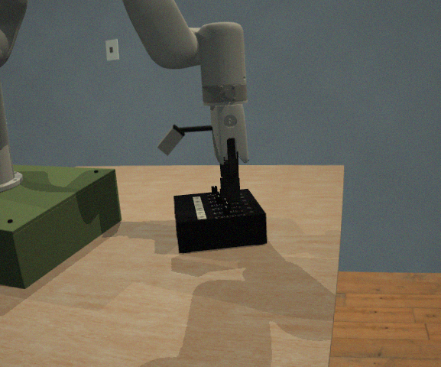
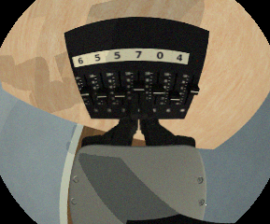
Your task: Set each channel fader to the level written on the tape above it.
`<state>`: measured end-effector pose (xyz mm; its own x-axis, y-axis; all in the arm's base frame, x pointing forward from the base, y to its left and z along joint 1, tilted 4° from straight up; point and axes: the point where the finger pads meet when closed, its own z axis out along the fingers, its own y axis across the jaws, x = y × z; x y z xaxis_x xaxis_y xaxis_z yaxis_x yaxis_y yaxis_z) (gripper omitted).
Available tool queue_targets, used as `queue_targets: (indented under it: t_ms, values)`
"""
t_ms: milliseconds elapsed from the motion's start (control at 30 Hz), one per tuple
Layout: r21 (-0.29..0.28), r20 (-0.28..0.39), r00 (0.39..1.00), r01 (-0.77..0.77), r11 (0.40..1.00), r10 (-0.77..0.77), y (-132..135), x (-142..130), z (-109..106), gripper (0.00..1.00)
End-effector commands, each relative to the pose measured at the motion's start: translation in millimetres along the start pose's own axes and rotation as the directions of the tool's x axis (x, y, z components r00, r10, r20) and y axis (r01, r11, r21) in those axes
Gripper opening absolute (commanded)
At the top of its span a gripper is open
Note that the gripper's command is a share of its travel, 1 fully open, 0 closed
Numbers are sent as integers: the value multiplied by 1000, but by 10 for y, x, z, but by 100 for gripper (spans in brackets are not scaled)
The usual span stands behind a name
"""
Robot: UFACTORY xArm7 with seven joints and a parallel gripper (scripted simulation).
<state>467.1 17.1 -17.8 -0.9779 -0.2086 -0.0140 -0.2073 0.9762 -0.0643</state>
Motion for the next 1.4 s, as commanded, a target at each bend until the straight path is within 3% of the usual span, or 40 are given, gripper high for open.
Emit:
queue_targets:
  t_ms: [0, 500, 1067, 1367]
  values:
    - [0, 5, 1000, 0, 1000, 0, -1, -41, -16, 0]
    - [0, 5, 1000, 0, 1000, 0, -1, -70, -30, 0]
    - [0, 5, 1000, 0, 1000, 0, -1, -69, -390, 0]
    - [0, 5, 1000, 0, 1000, 0, -1, -69, -417, 0]
